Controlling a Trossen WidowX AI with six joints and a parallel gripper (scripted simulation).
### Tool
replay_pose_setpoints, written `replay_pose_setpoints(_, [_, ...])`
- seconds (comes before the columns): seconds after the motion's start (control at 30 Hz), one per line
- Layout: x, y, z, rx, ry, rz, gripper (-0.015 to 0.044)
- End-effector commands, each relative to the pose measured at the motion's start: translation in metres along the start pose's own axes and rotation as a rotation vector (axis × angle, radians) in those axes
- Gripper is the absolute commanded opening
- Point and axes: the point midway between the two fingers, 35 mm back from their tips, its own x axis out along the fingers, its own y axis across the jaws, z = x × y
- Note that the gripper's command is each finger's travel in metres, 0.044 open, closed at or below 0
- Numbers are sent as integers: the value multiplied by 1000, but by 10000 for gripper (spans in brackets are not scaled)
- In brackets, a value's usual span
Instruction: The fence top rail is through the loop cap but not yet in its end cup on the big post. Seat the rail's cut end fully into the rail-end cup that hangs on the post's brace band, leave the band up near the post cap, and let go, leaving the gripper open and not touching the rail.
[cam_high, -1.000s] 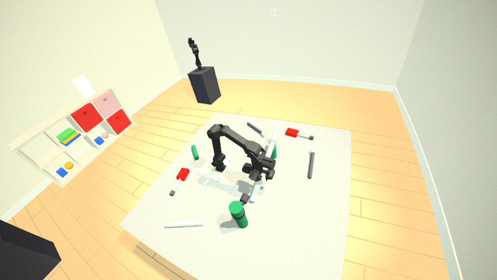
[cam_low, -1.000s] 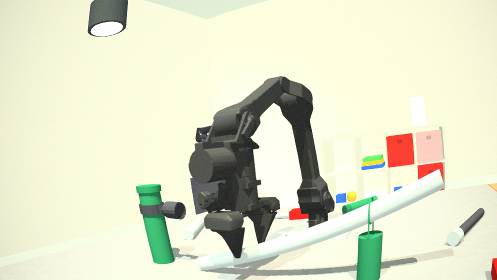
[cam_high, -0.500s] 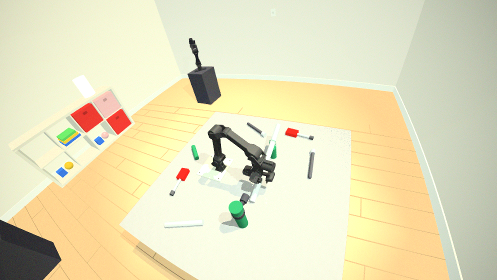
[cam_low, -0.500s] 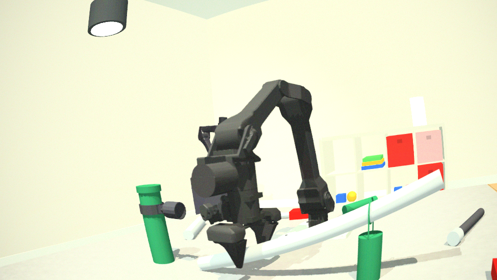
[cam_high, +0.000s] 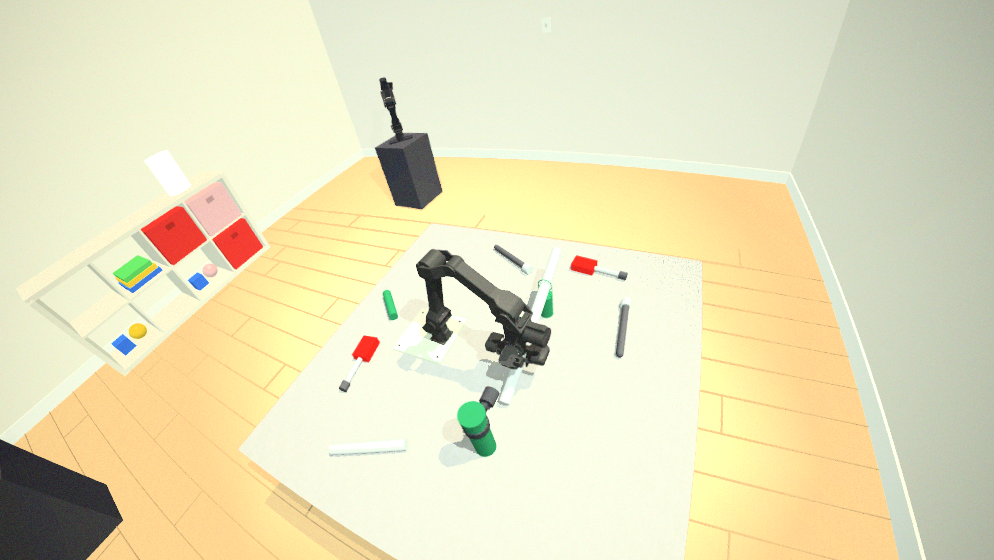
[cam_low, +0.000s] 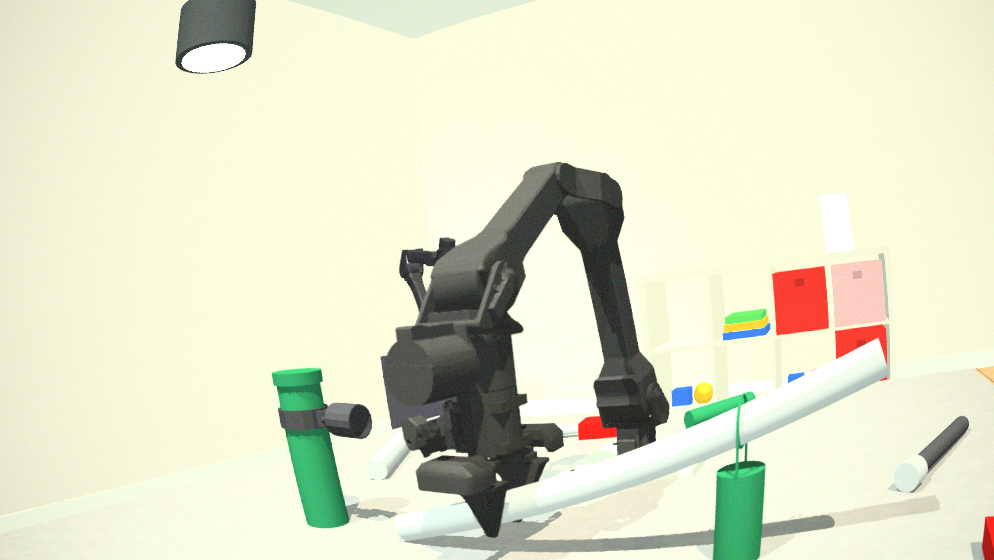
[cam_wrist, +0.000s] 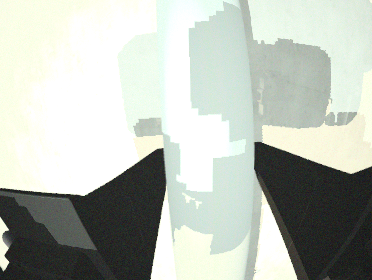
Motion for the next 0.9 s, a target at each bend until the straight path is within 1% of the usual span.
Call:
replay_pose_setpoints(0.0, [0, 0, 0, 4, -1, 1, 145])
replay_pose_setpoints(0.2, [0, 0, 0, 4, -1, 1, 105])
replay_pose_setpoints(0.33, [-3, 1, 0, 4, -1, 2, 0])
replay_pose_setpoints(0.53, [-12, 2, 2, 4, -33, -2, 0])
replay_pose_setpoints(0.87, [-59, 4, 9, -3, -216, -7, 0])
